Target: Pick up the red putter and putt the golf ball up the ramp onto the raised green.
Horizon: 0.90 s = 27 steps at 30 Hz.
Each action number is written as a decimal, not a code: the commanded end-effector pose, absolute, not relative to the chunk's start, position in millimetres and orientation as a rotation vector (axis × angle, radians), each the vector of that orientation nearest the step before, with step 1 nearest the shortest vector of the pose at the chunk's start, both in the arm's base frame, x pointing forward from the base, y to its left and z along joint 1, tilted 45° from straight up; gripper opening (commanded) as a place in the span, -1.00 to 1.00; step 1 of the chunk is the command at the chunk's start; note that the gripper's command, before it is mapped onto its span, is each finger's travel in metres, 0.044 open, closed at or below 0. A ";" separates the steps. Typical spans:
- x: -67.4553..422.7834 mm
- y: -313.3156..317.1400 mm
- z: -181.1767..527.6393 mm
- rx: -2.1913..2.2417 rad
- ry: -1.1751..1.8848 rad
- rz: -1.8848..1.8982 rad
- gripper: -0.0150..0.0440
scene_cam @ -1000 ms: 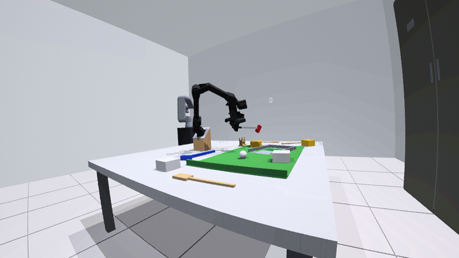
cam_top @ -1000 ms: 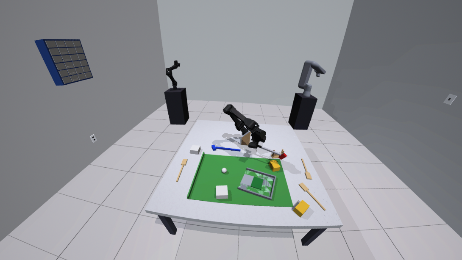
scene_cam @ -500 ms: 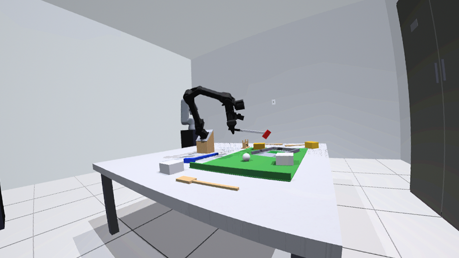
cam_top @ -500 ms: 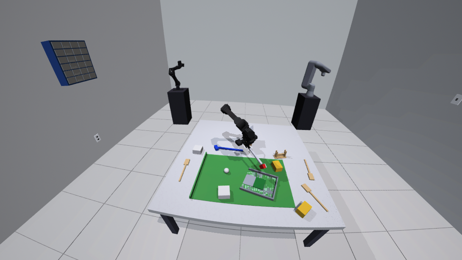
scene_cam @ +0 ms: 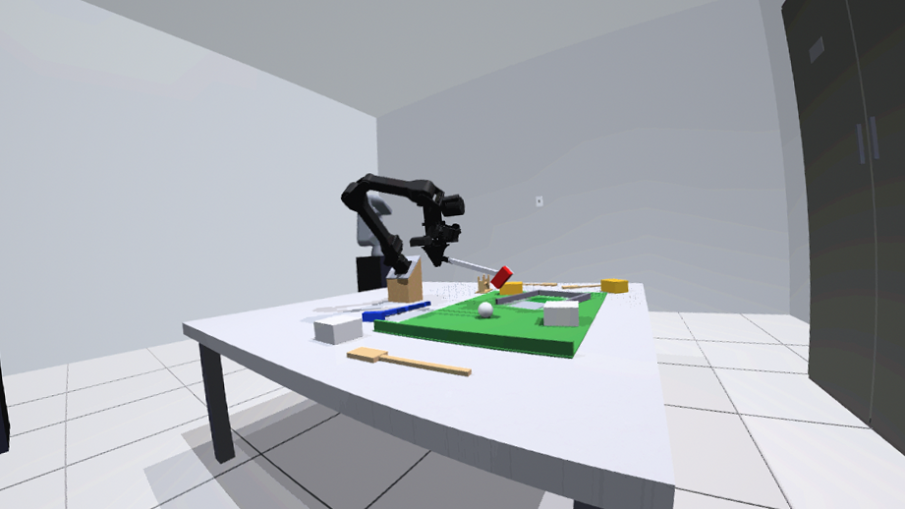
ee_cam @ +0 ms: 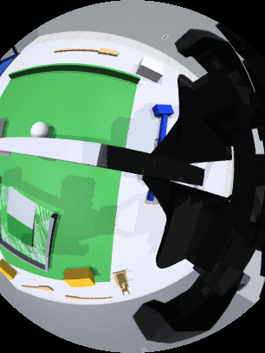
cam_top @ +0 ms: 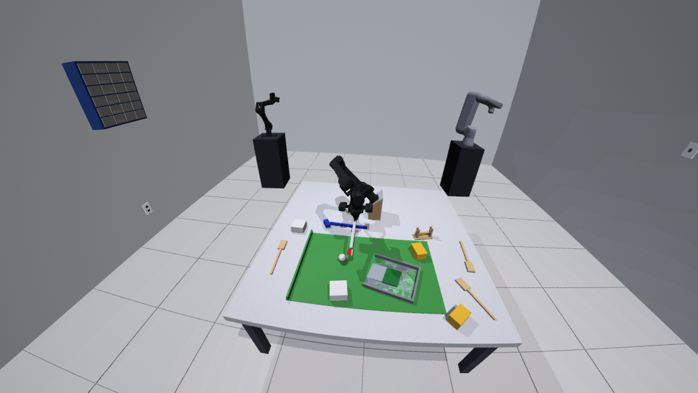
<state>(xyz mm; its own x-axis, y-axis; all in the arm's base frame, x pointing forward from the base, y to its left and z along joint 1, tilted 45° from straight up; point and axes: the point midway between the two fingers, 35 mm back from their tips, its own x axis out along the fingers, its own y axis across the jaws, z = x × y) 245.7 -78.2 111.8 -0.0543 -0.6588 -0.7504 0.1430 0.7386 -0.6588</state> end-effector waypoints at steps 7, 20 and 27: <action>220.3 -105.2 141.0 -0.274 1.369 -0.926 -0.49; 218.6 -125.1 120.8 -0.274 1.368 -0.926 -0.49; 216.9 -133.9 112.5 -0.275 1.367 -0.927 -0.49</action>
